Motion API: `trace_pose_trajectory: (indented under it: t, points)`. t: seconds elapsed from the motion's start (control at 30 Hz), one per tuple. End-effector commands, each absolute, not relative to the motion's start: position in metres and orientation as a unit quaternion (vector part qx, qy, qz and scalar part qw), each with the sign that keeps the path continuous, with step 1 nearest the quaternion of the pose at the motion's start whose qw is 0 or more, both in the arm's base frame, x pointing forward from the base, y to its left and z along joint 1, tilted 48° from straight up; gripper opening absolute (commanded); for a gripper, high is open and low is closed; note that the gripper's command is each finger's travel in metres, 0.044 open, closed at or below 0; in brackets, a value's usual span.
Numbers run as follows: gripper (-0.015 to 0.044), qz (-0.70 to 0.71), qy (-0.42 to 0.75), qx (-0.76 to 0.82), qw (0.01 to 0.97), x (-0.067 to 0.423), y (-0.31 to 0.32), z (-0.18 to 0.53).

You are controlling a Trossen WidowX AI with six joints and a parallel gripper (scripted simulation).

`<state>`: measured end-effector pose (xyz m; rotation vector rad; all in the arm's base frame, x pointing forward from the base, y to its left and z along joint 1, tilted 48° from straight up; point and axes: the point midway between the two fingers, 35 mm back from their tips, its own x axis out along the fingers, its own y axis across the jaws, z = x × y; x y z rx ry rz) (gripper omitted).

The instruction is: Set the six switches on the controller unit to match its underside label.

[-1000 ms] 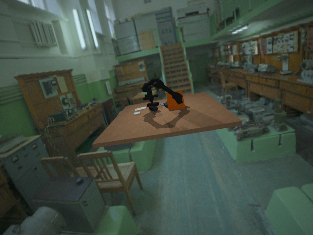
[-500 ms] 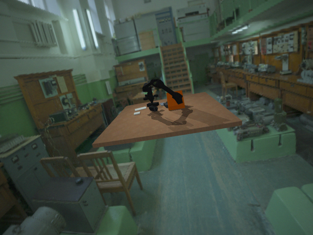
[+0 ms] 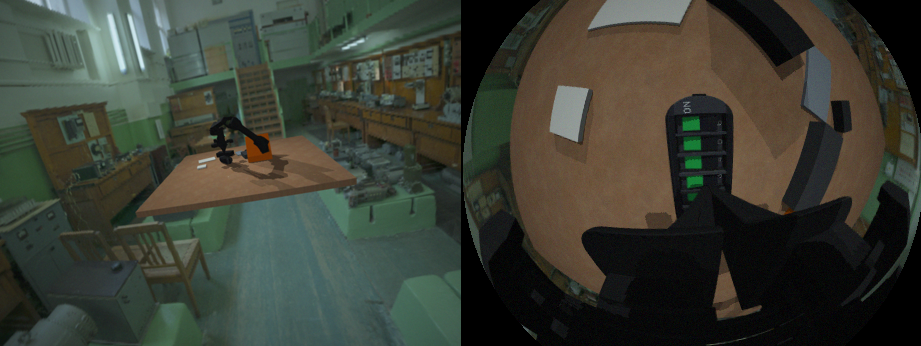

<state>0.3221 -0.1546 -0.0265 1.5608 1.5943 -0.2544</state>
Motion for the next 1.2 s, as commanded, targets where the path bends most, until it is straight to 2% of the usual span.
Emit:
trace_pose_trajectory:
  t: [0.0, 0.13, 0.33, 0.97, 1.17]
  points:
    - [0.0, -0.101, 0.642, 0.624, 0.435, 0.321, -0.154, -0.027]
    - [0.0, -0.101, 0.642, 0.624, 0.435, 0.318, -0.153, -0.031]
    - [0.0, -0.101, 0.642, 0.624, 0.434, 0.287, -0.142, -0.065]
    - [0.0, -0.102, 0.64, 0.626, 0.435, 0.288, -0.144, -0.064]
    - [0.0158, -0.103, 0.64, 0.625, 0.435, 0.281, -0.178, -0.032]
